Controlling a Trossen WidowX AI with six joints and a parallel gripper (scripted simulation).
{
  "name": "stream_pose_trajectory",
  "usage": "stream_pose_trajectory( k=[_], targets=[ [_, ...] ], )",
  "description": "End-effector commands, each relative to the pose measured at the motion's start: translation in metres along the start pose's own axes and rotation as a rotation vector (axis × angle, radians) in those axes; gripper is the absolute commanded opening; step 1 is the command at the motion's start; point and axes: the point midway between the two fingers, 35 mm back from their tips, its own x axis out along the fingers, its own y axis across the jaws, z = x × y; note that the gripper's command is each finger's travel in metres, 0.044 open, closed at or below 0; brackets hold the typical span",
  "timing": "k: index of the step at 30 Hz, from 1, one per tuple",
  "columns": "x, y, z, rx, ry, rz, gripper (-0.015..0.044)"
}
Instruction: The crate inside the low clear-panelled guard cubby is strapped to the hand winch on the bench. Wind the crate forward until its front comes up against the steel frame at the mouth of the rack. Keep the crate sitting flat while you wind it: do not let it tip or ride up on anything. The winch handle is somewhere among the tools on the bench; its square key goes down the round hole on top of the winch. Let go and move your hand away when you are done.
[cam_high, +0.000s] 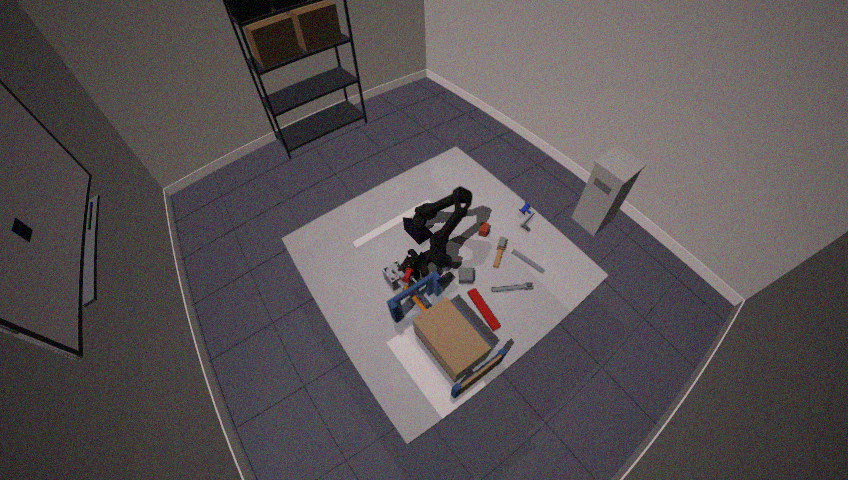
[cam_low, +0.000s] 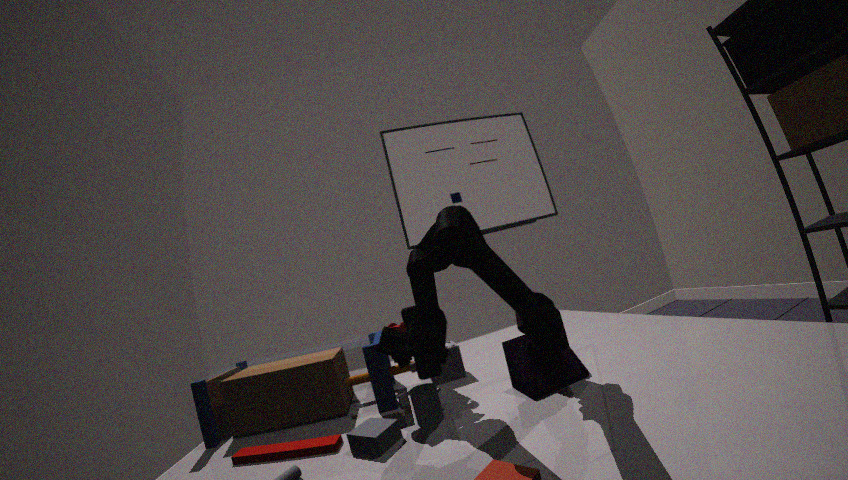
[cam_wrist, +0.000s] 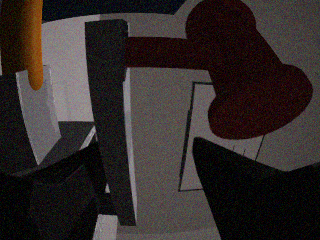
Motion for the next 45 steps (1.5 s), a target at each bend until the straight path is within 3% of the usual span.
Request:
stream_pose_trajectory(
  k=[1, 45],
  targets=[
    [0.0, 0.004, 0.0, 0.004, -0.003, 0.012, 0.024],
    [0.0, -0.008, 0.0, 0.0, 0.0, -0.001, 0.024]
  ],
)
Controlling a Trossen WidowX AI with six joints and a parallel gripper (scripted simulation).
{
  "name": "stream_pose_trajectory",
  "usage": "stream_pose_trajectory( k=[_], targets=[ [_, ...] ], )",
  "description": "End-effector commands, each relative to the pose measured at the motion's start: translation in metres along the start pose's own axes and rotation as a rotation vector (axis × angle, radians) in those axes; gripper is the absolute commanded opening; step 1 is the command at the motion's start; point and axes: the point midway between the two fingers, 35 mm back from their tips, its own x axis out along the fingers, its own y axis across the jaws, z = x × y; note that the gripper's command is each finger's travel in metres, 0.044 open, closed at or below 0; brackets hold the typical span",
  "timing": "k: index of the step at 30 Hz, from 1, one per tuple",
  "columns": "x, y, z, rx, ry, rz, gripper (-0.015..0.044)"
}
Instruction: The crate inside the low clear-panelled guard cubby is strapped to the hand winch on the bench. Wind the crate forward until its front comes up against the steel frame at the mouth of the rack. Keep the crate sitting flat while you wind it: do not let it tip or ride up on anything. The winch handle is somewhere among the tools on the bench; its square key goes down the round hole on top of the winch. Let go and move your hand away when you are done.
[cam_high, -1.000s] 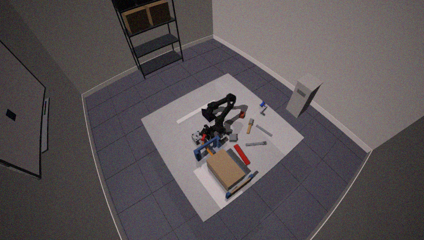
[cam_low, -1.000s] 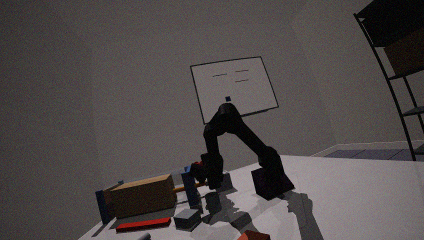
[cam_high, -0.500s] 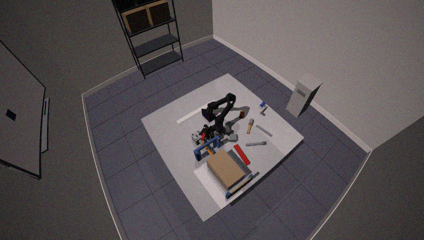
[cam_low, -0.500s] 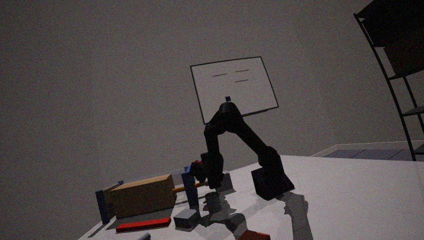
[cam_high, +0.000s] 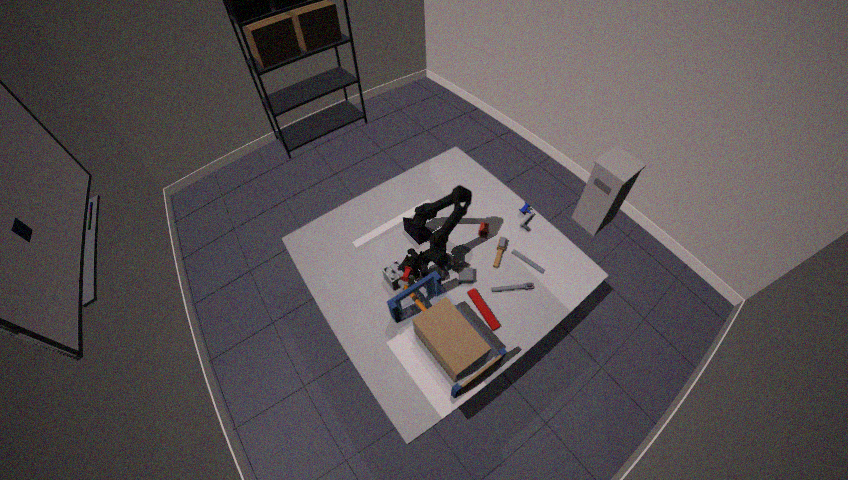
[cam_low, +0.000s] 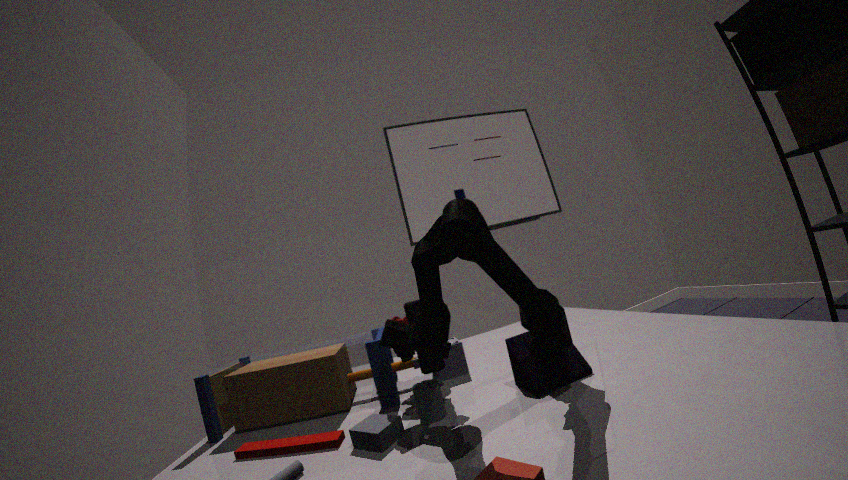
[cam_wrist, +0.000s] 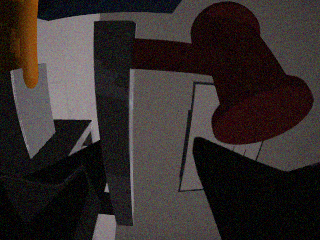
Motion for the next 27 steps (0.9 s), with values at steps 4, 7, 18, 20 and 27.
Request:
stream_pose_trajectory(
  k=[4, 7, 18, 20, 27],
  targets=[
    [0.001, -0.002, -0.001, -0.001, 0.005, -0.005, 0.024],
    [0.001, -0.002, -0.001, -0.001, 0.005, -0.005, 0.024],
    [0.001, -0.002, -0.001, -0.001, 0.005, -0.005, 0.024],
    [0.001, -0.002, -0.001, -0.001, 0.005, -0.005, 0.024],
    [-0.034, 0.002, 0.006, 0.001, 0.0, 0.013, 0.024]
  ],
)
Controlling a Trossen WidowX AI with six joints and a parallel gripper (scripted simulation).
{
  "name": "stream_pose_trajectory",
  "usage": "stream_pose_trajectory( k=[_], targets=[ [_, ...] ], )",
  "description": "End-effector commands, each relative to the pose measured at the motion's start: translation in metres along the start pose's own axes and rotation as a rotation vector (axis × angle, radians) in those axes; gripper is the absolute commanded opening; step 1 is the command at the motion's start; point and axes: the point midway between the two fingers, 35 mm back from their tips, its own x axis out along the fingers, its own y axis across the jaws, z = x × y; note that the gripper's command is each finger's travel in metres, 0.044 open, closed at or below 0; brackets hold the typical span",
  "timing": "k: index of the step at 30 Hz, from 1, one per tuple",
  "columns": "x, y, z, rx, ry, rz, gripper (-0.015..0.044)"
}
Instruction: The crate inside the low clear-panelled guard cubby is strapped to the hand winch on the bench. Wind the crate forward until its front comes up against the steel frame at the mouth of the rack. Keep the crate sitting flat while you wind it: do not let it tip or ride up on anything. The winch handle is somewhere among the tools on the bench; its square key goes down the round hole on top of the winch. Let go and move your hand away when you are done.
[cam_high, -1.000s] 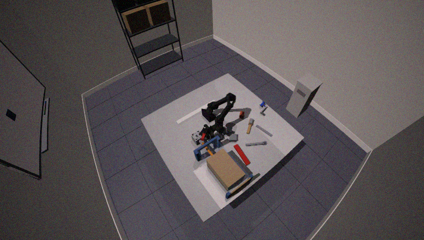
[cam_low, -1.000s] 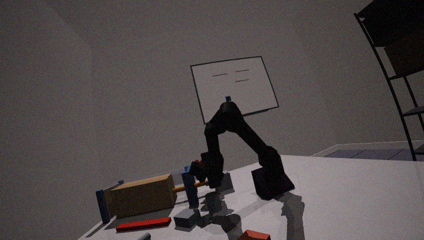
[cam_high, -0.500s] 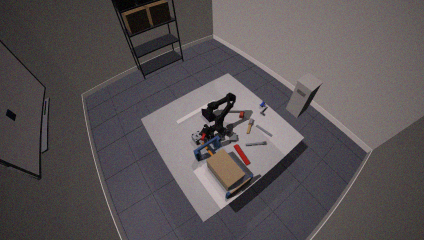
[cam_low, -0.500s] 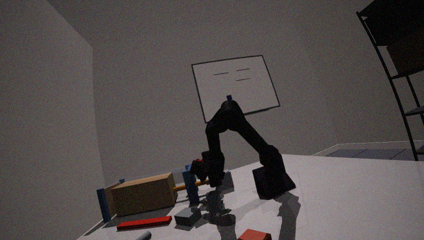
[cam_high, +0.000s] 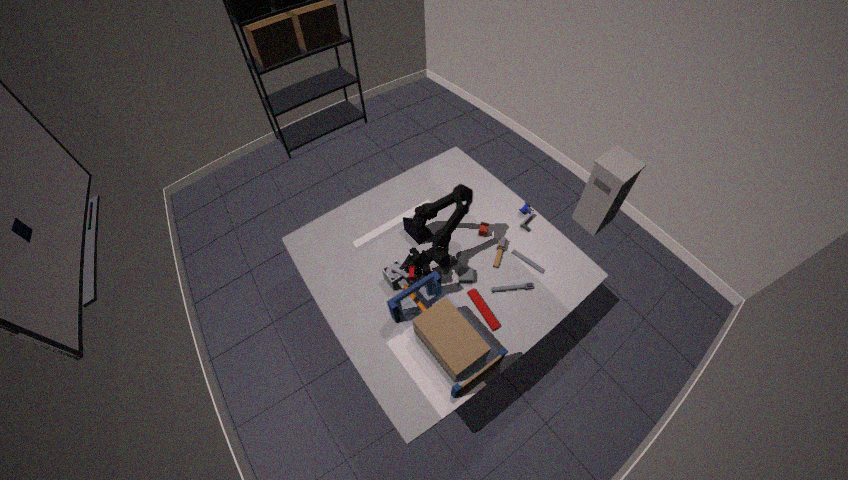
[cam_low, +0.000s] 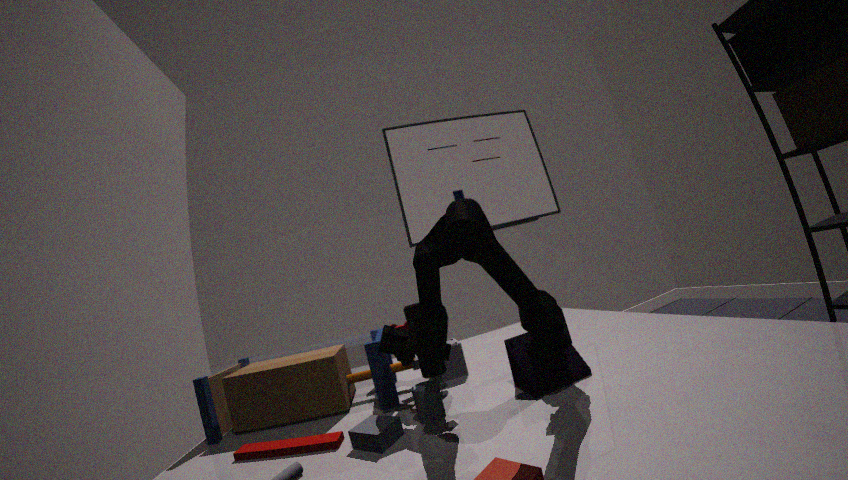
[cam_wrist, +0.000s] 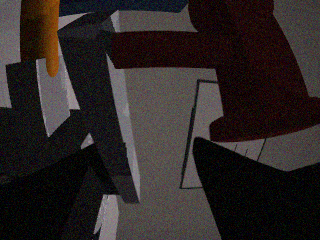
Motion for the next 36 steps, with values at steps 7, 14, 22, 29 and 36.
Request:
stream_pose_trajectory(
  k=[7, 14, 22, 29, 36],
  targets=[
    [-0.098, -0.003, 0.0, 0.01, -0.014, -0.018, 0.024],
    [-0.098, -0.003, 0.0, 0.01, -0.014, -0.018, 0.024],
    [-0.097, -0.039, 0.004, 0.008, -0.012, -0.008, 0.024],
    [-0.096, -0.102, -0.004, 0.001, -0.009, -0.015, 0.024],
    [-0.096, -0.099, -0.003, 0.014, -0.007, -0.024, 0.024]
  ],
)
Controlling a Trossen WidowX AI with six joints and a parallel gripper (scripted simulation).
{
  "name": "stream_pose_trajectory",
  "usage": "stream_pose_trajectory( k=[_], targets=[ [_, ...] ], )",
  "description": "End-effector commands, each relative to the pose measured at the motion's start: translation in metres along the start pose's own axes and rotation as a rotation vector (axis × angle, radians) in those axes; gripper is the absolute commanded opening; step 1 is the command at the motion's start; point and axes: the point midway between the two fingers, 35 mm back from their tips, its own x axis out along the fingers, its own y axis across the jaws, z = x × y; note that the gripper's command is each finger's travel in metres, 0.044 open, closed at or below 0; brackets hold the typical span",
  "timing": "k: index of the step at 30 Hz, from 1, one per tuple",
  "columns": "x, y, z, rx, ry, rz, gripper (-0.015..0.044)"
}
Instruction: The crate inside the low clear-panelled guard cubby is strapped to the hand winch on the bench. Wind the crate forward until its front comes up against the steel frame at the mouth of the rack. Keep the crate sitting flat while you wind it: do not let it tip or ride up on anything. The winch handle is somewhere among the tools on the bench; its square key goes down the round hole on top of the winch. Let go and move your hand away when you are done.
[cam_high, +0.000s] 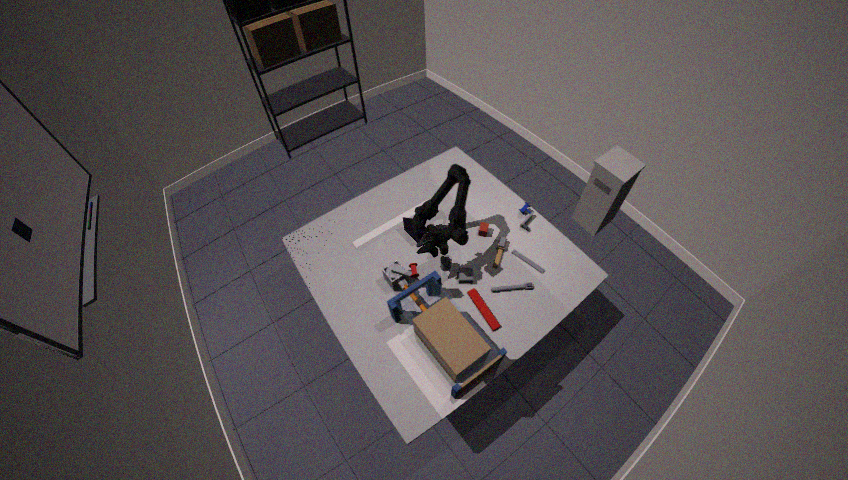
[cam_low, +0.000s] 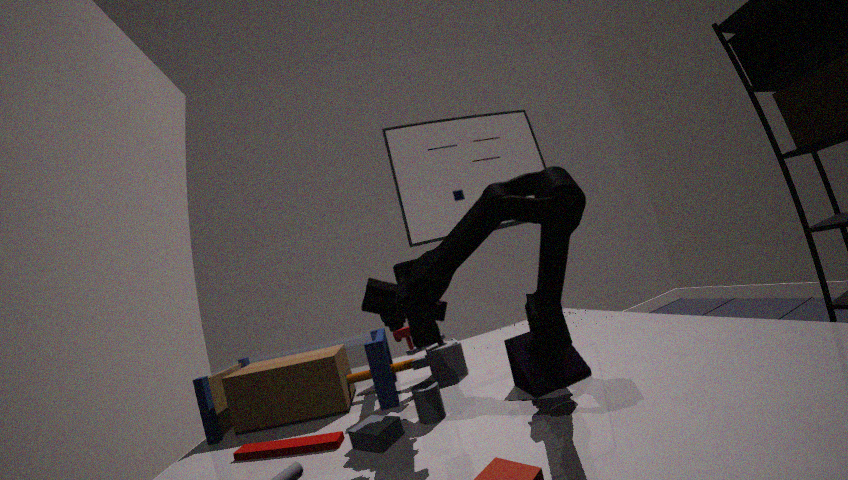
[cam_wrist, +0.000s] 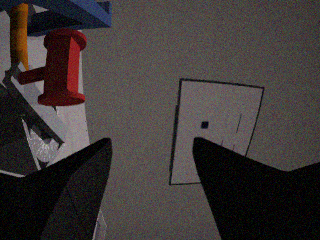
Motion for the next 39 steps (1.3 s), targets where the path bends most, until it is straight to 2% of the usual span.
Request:
stream_pose_trajectory(
  k=[1, 11, 13, 19, 25, 32, 36, 39],
  targets=[
    [0.0, 0.0, 0.0, 0.005, 0.0, -0.001, 0.024],
    [0.0, 0.0, 0.0, 0.005, 0.0, -0.001, 0.024],
    [0.005, 0.001, 0.002, -0.035, 0.016, 0.038, 0.0292],
    [0.046, 0.014, 0.008, -0.338, 0.087, 0.43, 0.044],
    [0.078, 0.027, 0.005, -0.523, 0.006, 0.872, 0.044],
    [0.102, 0.032, -0.002, -0.558, -0.3, 1.331, 0.044],
    [0.112, 0.029, -0.005, -0.5, -0.509, 1.486, 0.044],
    [0.112, 0.029, -0.005, -0.495, -0.52, 1.492, 0.044]
  ],
)
